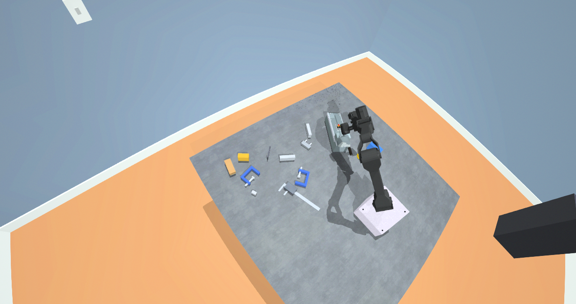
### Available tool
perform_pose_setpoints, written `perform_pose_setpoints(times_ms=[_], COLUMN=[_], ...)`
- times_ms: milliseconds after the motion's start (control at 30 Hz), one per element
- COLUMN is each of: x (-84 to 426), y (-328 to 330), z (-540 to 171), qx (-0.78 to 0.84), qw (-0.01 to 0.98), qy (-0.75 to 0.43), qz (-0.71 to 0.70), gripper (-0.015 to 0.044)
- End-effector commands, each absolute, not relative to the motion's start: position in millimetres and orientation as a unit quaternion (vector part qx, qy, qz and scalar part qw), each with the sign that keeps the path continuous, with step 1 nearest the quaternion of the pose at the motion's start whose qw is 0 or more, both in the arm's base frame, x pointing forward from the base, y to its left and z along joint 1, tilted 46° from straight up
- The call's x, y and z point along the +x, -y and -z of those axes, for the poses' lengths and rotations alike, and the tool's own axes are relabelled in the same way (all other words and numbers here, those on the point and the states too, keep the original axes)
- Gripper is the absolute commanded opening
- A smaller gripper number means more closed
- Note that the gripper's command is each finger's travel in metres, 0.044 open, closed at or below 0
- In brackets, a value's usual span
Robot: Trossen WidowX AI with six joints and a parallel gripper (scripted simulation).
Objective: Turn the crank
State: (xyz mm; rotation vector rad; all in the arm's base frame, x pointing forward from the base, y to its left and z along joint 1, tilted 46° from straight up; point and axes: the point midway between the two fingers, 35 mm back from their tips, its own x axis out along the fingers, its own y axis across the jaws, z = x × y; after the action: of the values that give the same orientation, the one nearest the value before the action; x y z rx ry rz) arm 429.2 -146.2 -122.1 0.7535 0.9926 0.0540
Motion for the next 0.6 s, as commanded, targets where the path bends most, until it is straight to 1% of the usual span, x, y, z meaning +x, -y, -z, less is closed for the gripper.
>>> perform_pose_setpoints(times_ms=[0,467,567], x=[427.7,427.7,428.6], y=[146.7,146.7,157.5], z=[125.1,125.1,114.9], qx=[0.354,0.354,0.354], qw=[0.813,0.813,0.813], qy=[-0.462,-0.462,-0.462], qz=[-0.02,-0.02,-0.02], gripper=[0.044,0.044,0.044])
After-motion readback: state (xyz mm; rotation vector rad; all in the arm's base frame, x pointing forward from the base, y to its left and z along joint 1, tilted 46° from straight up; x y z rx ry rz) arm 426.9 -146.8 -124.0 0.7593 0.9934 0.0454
